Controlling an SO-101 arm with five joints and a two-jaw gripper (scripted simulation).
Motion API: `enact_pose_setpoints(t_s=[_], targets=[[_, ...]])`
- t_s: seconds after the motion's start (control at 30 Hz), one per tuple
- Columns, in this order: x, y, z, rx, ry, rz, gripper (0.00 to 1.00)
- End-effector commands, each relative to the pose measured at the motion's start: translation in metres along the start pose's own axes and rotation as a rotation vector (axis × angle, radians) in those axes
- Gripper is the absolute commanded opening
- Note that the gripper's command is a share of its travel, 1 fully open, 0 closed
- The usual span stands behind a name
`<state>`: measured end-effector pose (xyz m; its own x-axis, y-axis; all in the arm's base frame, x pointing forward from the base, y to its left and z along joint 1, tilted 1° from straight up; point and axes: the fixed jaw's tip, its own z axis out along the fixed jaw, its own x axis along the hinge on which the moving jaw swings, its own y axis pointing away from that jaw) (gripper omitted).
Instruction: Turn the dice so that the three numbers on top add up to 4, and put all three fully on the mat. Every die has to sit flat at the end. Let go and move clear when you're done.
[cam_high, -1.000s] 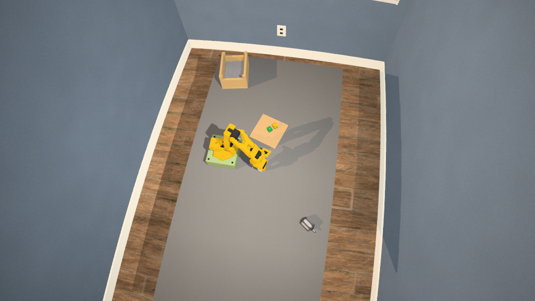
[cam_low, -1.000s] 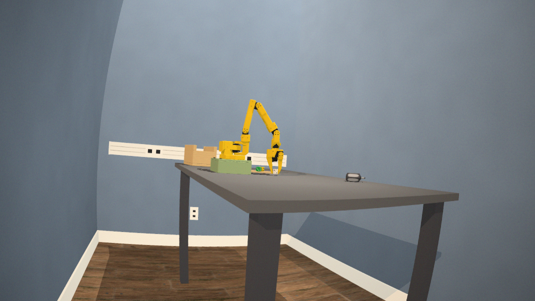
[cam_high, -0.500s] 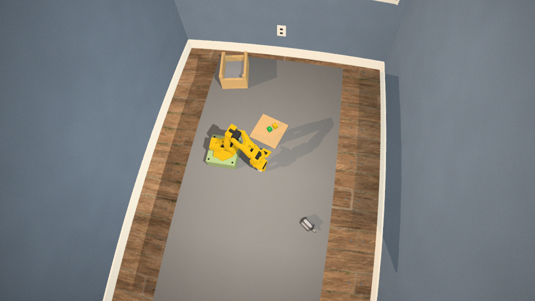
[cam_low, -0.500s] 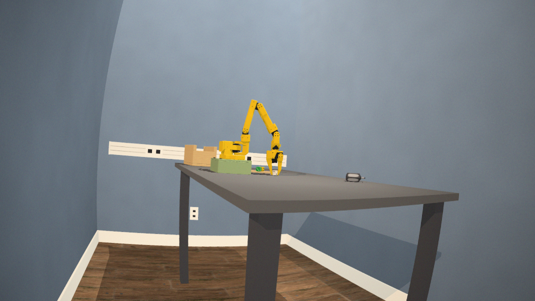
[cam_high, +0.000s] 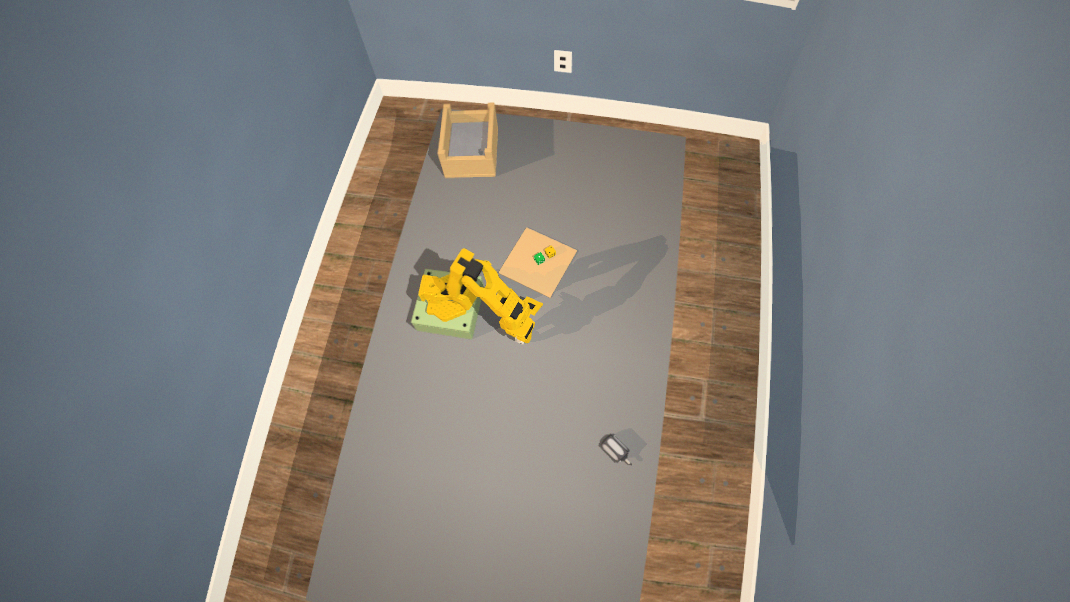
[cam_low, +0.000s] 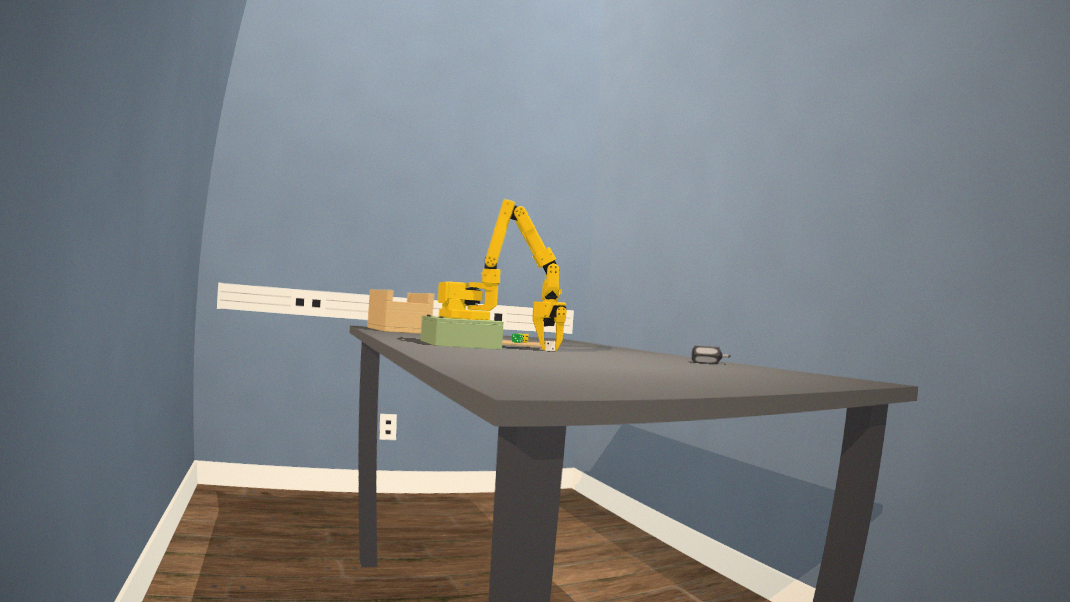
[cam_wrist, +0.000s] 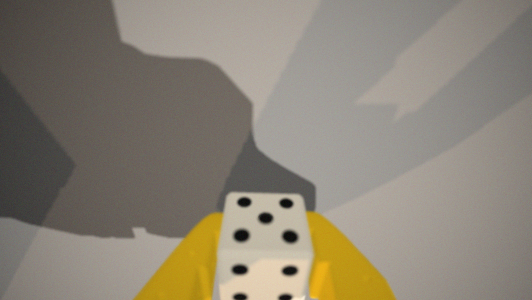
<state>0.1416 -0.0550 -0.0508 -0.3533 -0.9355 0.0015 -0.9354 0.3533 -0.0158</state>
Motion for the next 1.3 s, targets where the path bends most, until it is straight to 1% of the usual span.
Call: enact_pose_setpoints(t_s=[0.0, 0.2, 0.5, 0.9, 1.17, 1.27], targets=[[0.0011, 0.0042, 0.0031, -0.016, -0.001, 0.02, 0.0], [0.0011, 0.0042, 0.0031, -0.016, -0.001, 0.02, 0.01], [0.0011, 0.0042, 0.0031, -0.016, -0.001, 0.02, 0.1], [0.0011, 0.0042, 0.0031, -0.016, -0.001, 0.02, 0.12], [0.0011, 0.0042, 0.0031, -0.016, -0.001, 0.02, 0.2], [0.0011, 0.0042, 0.0031, -0.016, -0.001, 0.02, 0.21]])
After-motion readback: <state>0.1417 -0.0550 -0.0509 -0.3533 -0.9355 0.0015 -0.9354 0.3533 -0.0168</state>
